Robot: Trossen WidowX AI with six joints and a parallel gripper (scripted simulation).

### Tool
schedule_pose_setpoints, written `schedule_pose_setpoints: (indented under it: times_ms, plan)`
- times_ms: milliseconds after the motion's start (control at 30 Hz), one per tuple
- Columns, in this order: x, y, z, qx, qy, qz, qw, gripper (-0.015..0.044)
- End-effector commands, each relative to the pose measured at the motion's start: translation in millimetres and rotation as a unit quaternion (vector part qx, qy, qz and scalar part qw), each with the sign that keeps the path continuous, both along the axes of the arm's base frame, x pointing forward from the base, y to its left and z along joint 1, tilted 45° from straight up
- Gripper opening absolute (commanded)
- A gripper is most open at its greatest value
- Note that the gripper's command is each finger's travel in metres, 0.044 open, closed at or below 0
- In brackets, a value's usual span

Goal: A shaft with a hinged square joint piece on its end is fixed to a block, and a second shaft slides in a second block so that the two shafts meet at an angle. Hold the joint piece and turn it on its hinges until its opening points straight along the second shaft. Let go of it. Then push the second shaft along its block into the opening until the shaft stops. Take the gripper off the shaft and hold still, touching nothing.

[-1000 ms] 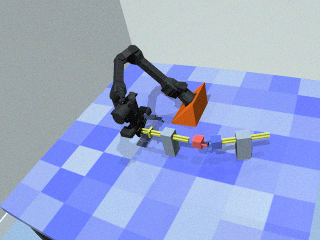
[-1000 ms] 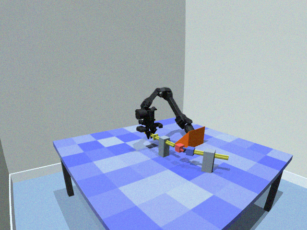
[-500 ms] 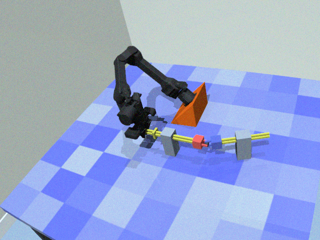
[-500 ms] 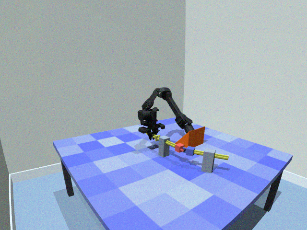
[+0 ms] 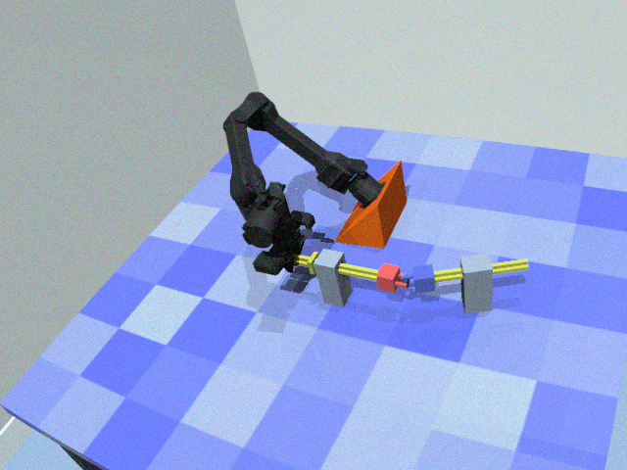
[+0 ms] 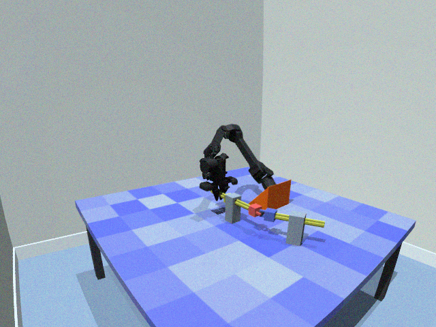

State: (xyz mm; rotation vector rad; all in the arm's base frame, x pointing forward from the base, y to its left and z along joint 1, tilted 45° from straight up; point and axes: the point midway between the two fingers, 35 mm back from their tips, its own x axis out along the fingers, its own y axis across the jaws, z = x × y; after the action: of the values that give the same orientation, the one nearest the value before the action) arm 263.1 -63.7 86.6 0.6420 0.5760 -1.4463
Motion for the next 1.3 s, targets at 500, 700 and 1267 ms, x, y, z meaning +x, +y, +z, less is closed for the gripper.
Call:
schedule_pose_setpoints:
  times_ms: [500, 700, 1267]
  plan:
    - [0.2, 8.2, -8.3, 0.0, -0.001, 0.0, 1.0, 0.0]
    - [0.2, 8.2, -8.3, 0.0, -0.001, 0.0, 1.0, 0.0067]
    - [0.2, 8.2, -8.3, 0.0, -0.001, 0.0, 1.0, 0.0382]
